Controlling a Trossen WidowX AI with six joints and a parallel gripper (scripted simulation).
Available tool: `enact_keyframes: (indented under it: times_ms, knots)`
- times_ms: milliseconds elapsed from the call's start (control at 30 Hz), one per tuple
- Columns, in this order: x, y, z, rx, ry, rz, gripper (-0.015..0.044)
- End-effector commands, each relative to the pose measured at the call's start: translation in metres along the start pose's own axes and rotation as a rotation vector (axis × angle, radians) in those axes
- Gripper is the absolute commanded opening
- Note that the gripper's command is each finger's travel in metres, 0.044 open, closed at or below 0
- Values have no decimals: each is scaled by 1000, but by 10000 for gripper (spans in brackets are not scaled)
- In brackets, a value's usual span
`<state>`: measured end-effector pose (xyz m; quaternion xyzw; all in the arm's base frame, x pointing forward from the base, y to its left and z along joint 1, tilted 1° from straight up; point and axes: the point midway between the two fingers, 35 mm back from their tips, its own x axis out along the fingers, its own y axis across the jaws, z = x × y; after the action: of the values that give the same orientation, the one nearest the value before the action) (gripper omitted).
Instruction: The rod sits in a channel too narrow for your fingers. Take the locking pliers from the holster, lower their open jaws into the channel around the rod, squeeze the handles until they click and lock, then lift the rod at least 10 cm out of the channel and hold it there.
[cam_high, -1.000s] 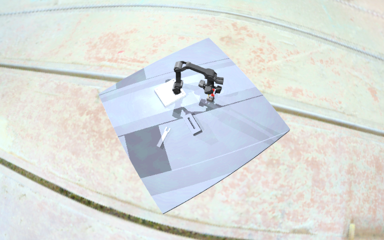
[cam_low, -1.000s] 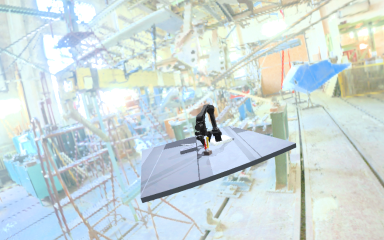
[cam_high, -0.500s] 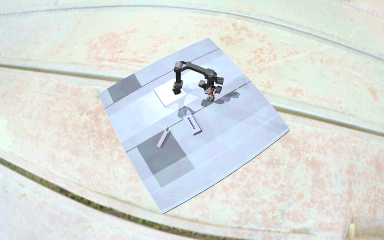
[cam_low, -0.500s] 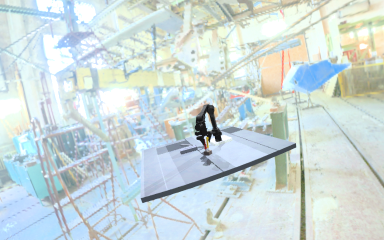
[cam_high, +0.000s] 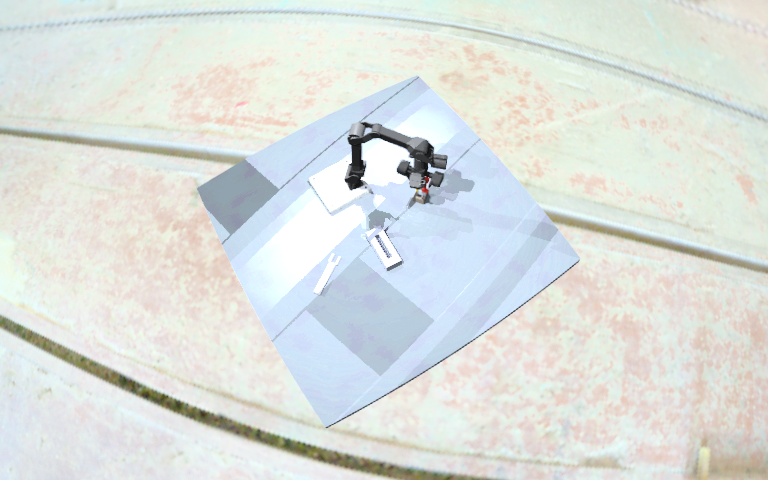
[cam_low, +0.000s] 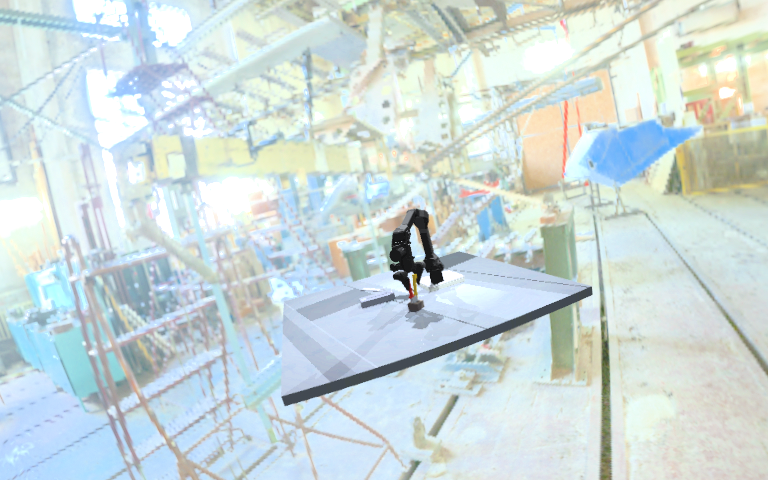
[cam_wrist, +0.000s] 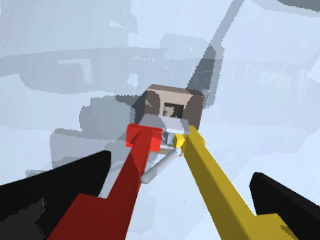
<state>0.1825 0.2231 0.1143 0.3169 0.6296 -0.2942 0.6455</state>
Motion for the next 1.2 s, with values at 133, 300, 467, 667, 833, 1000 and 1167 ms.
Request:
enact_keyframes:
  times_ms: [133,300,467,667,833,1000,1167]
  knots:
    - [1,0,1,3,-4,1,385]
    - [1,0,1,3,-4,1,379]
    - [1,0,1,3,-4,1,372]
    - [1,0,1,3,-4,1,364]
    - [1,0,1,3,-4,1,357]
    - [1,0,1,3,-4,1,351]
    - [1,0,1,3,-4,1,344]
